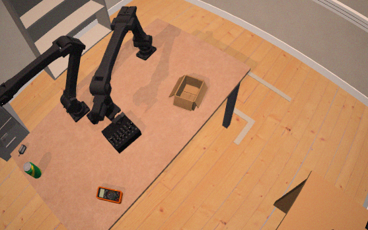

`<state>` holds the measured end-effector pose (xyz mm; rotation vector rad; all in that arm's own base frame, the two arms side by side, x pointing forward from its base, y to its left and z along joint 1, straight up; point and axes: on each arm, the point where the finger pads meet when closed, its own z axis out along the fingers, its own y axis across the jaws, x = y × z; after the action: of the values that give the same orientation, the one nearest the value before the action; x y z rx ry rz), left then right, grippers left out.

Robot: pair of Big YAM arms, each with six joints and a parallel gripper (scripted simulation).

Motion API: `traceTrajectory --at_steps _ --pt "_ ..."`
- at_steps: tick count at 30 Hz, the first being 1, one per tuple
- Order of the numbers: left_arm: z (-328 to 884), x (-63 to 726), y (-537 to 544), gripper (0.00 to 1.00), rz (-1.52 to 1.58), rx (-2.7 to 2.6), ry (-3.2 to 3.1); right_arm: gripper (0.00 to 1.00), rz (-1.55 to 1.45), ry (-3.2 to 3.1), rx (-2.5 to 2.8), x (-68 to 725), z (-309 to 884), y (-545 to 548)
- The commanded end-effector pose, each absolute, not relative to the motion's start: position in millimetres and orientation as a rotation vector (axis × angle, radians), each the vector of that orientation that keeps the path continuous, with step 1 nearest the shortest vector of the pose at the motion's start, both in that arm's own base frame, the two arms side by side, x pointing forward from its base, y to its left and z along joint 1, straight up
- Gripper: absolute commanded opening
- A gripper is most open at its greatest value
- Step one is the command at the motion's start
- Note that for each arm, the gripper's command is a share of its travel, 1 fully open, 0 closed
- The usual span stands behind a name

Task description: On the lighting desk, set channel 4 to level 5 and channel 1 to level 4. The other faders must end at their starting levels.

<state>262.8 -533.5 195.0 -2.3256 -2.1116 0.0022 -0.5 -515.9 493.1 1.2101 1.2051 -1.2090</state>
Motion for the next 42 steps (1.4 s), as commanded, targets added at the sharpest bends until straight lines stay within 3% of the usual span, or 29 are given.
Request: traceTrajectory --at_steps 1,17,36,37,42 --pt "207 265 -539 1.0 0.013 -2.322 -2.165 1.0 -1.253 1.16 1.147 -1 535 -522" --pt "168 255 -585 1.0 0.049 -1.614 -2.744 1.0 -1.253 1.16 1.147 -1 535 -522" --pt "136 240 -604 1.0 0.097 -0.296 -3.161 1.0 -1.253 1.16 1.147 -1 535 -522" --pt "130 240 -604 0.0 0.082 -0.296 -3.157 1.0 -1.253 1.16 1.147 -1 535 -522" --pt "117 239 -601 0.0 0.035 -0.295 -3.143 1.0 -1.253 1.16 1.147 -1 535 -522"
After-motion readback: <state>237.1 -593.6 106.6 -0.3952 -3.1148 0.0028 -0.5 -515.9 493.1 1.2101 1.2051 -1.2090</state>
